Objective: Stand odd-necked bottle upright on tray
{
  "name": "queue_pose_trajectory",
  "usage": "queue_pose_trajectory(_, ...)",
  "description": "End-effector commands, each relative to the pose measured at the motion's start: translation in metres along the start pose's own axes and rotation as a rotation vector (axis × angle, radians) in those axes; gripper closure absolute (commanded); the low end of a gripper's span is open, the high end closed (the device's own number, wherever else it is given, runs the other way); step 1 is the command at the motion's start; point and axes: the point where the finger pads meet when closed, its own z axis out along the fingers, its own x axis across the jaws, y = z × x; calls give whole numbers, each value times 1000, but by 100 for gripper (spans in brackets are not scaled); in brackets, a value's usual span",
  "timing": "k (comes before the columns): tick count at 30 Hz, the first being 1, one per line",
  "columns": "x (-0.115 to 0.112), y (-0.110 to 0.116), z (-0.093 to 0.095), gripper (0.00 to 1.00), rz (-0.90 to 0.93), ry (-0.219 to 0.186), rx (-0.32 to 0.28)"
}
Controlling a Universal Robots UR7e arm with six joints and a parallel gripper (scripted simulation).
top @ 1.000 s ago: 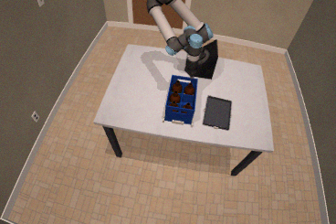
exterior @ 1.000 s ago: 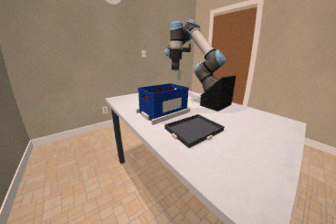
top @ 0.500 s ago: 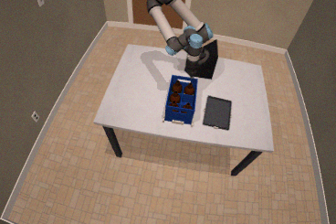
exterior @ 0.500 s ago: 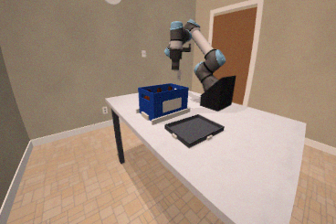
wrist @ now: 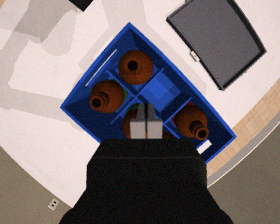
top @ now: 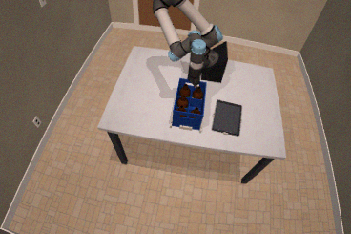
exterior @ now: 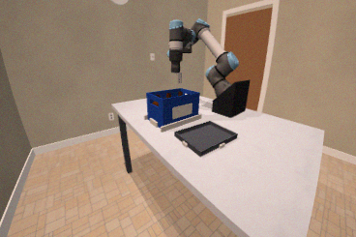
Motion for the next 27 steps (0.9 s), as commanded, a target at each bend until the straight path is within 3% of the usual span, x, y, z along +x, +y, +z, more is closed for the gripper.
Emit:
queue_pose_trajectory(1,22,56,0,100,-5,1,1)
queue_pose_trajectory(3,27,76,2,100,-5,0,1)
queue_pose_trajectory(5,27,76,2,100,-5,0,1)
queue_pose_trajectory(11,39,125,7,100,-5,-2,-1)
queue_pose_trajectory(22,40,131,8,100,-4,-2,-1)
queue_pose_trajectory(23,40,130,6,0,-6,0,-3)
queue_pose_trajectory(27,40,130,6,0,-6,0,-3)
